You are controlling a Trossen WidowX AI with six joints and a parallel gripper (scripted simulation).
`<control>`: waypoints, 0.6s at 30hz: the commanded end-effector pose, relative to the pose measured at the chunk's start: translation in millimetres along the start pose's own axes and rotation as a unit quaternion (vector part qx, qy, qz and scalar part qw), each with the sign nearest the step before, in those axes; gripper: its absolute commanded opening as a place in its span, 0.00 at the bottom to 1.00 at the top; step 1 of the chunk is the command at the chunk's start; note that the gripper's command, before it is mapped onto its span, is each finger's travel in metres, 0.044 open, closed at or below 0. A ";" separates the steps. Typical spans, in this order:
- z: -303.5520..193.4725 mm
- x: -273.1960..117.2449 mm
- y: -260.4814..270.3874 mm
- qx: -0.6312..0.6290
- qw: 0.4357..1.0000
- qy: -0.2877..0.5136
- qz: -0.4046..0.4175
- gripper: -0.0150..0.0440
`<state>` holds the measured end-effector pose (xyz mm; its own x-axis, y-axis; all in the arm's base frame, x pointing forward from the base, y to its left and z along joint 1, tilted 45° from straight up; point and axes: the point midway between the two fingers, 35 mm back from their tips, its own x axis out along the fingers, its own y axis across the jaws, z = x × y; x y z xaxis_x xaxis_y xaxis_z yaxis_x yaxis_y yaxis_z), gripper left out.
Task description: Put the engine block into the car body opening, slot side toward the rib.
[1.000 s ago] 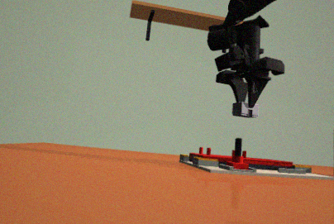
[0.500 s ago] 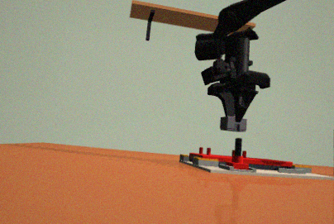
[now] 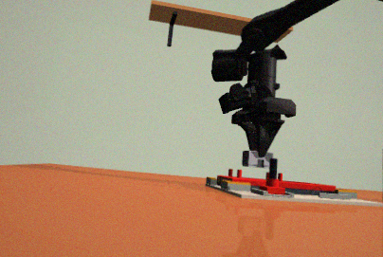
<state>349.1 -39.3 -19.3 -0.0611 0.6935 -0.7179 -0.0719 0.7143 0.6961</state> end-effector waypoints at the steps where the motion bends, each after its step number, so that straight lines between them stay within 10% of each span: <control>1: 1.7 2.5 -1.2 0.016 1.000 -0.002 0.003 0.43; 18: 1.7 2.8 -1.3 0.001 1.000 -0.002 0.003 0.53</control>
<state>349.8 -38.3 -22.0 -0.0607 0.6956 -0.7159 -0.0419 0.7148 0.6981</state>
